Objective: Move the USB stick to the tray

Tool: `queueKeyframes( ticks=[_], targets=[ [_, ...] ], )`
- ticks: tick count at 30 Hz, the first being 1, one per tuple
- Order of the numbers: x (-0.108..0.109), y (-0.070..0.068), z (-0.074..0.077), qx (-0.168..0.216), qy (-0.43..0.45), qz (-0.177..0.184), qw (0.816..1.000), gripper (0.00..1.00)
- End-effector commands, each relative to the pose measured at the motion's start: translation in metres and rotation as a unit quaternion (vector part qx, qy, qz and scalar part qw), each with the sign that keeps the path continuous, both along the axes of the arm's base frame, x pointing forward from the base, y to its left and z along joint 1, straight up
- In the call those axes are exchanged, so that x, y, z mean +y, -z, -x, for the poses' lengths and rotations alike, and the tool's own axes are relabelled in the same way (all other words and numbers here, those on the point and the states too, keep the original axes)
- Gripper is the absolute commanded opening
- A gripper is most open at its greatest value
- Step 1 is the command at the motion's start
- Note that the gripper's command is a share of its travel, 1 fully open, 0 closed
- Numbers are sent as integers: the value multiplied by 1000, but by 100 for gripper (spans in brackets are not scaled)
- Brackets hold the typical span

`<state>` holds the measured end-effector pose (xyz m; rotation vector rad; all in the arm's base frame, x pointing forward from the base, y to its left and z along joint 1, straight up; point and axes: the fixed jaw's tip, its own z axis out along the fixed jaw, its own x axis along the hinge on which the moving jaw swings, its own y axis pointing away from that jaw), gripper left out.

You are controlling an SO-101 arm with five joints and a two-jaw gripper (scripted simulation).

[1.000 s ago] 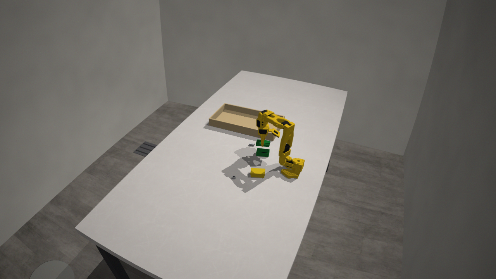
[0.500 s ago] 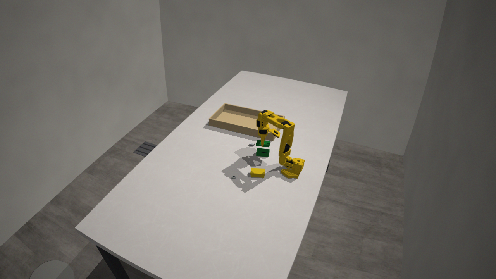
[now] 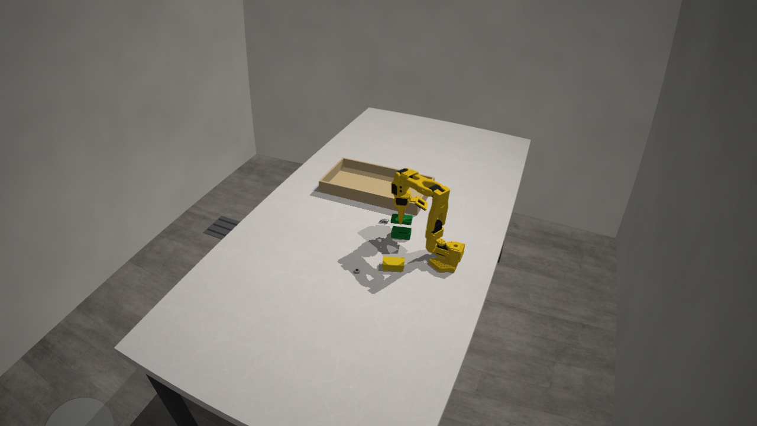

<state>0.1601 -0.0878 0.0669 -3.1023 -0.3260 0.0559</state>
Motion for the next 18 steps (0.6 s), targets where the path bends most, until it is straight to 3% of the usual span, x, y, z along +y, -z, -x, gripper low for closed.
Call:
queueKeyframes(
  ticks=[1,18],
  targets=[
    [-2,-5,-3,-19,-2,9,1000,21],
    [6,-4,-3,-19,-2,9,1000,21]
  ],
)
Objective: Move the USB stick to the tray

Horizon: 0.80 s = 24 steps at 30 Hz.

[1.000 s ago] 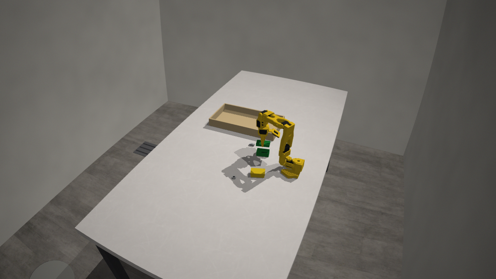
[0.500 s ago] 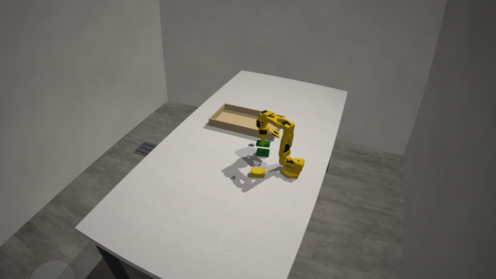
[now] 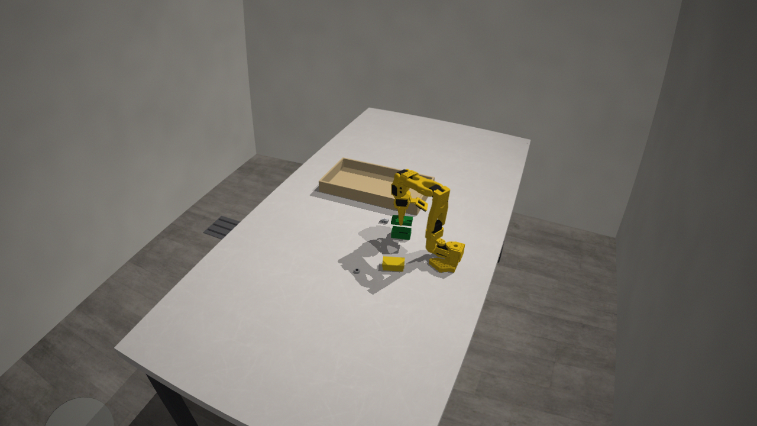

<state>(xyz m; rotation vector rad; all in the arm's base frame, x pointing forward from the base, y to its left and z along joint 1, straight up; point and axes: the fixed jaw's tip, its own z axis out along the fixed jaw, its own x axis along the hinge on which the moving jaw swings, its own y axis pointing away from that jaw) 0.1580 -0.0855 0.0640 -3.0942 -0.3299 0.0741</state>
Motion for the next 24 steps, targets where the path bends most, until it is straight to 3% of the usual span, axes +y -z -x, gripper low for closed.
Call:
queueKeyframes(
  ticks=[1,16,24],
  targets=[
    [7,-7,-6,-25,0,12,1000,21],
    [54,-7,-1,-25,0,12,1000,21],
    [61,-7,1,-25,0,12,1000,21]
  ],
)
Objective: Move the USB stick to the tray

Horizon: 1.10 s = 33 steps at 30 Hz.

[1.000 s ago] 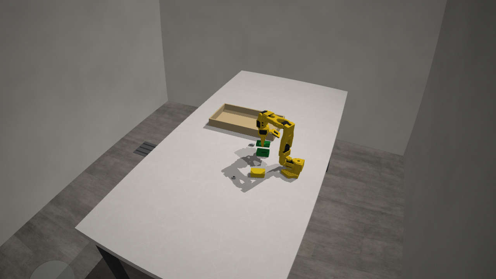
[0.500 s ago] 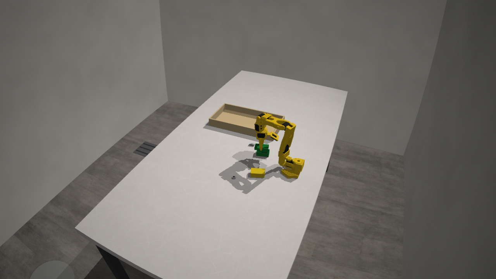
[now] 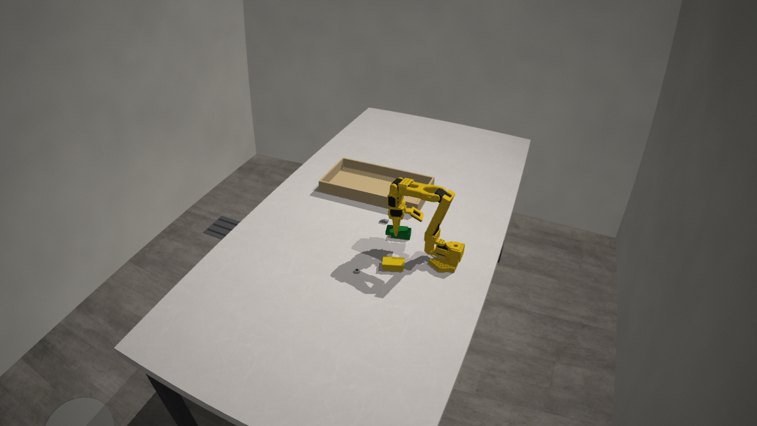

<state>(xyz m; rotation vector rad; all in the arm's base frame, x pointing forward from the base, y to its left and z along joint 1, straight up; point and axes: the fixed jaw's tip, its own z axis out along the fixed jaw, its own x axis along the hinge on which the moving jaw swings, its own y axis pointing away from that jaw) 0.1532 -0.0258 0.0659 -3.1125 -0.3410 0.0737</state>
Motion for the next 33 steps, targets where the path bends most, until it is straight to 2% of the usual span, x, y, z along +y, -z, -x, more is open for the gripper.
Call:
queueKeyframes(
  ticks=[1,33],
  targets=[
    [2,-5,-4,-24,3,2,1000,21],
    [5,-5,-5,-24,3,2,1000,21]
  ],
)
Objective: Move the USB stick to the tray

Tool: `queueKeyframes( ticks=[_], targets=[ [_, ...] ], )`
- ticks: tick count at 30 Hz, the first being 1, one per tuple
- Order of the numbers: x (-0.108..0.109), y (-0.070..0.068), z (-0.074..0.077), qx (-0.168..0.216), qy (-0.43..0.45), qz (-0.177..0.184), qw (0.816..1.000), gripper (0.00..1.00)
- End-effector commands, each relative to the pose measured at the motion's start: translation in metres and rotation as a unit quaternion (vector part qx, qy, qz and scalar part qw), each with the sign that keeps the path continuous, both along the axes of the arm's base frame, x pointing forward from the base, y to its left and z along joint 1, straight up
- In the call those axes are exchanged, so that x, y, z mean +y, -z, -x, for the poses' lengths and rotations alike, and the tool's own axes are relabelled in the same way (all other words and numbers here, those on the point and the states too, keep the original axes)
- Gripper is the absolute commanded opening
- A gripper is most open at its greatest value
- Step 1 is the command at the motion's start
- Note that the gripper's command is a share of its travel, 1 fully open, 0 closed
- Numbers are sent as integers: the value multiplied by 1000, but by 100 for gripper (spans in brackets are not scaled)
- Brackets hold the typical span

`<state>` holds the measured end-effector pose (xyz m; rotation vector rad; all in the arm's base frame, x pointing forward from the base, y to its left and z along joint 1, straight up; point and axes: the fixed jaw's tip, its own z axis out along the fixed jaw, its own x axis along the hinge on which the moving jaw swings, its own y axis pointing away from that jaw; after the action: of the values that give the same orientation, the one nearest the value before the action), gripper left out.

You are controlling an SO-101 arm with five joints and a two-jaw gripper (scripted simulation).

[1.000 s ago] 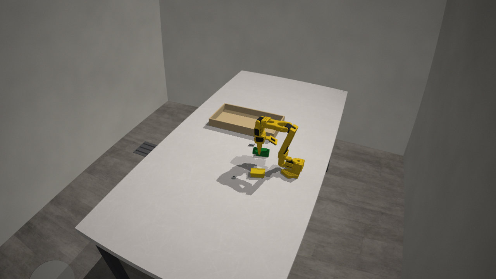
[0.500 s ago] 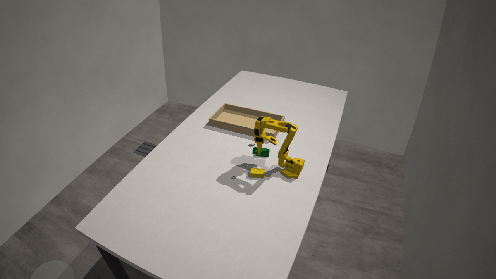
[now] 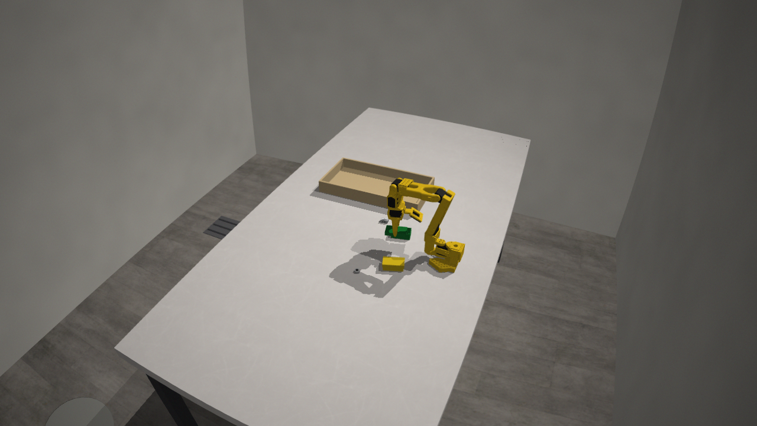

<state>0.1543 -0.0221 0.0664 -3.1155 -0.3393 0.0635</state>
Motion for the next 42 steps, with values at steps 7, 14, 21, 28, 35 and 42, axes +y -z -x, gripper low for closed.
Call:
queueKeyframes(
  ticks=[7,14,21,28,35,42],
  targets=[
    [1,-4,-4,-20,2,1,1000,21],
    [1,-4,-4,-20,2,1,1000,21],
    [1,-4,-4,-20,2,1,1000,21],
    [1,-3,-4,-20,2,1,1000,21],
    [1,2,-5,-20,2,1,1000,21],
    [1,9,-6,-20,2,1,1000,21]
  ],
)
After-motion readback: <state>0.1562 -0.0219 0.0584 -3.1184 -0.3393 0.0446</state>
